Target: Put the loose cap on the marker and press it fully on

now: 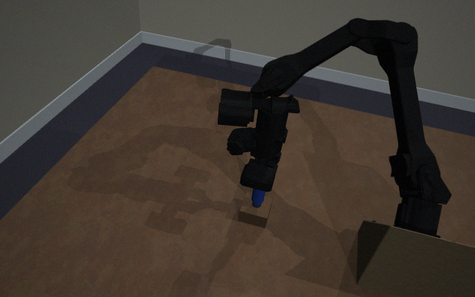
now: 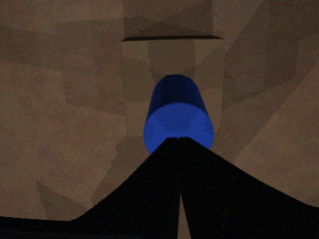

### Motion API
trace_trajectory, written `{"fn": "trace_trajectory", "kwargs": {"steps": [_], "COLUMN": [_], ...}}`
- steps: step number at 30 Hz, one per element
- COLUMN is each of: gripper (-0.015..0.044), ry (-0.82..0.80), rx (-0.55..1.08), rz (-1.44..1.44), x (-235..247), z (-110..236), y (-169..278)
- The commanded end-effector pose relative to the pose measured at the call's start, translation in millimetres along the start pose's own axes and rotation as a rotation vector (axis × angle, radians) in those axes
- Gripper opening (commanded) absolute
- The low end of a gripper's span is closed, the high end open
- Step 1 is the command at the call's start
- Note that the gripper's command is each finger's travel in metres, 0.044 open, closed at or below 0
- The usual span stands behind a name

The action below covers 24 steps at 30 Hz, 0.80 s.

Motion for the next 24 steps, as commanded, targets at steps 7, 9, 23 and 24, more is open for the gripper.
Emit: {"fn": "trace_trajectory", "kwargs": {"steps": [7, 9, 23, 24], "gripper": [0.0, 0.0, 0.0315, 0.0341], "ry": [-0.006, -0.006, -0.006, -0.006], "rx": [-0.012, -0.012, -0.012, -0.012], "rz": [-0.002, -0.002, -0.002, -0.002], "x": [1.5, 1.5, 1.5, 1.5], "z": [81.6, 81.6, 81.6, 81.6], "y": [-0.6, -0.6, -0.6, -0.6]}}
Point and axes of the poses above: the point midway between the two fingers, 35 mm back from their tips, its own z axis back along the fingers, its own x axis across the jaws, y = z × x, the point moved 5 cm from there along z, back along the fingers, and after that the axes turned 3 degrees about -z, right-handed, at the moved point
